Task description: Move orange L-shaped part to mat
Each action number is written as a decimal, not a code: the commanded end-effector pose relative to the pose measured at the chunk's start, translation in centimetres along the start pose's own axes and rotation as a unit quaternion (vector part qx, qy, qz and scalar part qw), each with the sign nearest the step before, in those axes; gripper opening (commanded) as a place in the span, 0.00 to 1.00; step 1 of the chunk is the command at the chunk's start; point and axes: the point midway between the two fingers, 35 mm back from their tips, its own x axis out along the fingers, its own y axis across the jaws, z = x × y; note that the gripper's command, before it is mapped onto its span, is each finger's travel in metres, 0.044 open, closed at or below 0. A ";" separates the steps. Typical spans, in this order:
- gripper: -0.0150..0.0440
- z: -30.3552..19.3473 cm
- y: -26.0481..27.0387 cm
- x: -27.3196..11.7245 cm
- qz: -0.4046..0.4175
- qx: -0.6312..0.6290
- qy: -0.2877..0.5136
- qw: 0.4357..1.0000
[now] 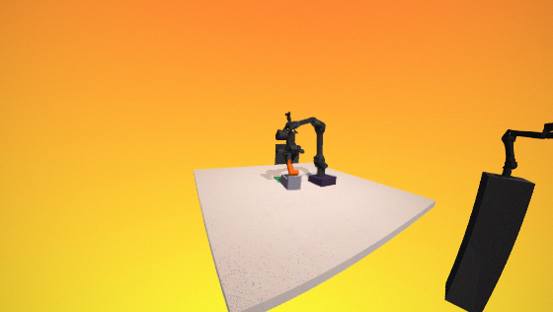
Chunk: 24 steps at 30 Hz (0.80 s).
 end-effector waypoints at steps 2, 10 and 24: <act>0.25 0.0 -0.1 -0.6 -0.004 0.002 -0.003 1.000; 0.25 -2.5 0.0 -0.2 -0.004 0.002 -0.002 1.000; 0.25 -7.9 0.3 0.0 -0.004 0.002 0.000 1.000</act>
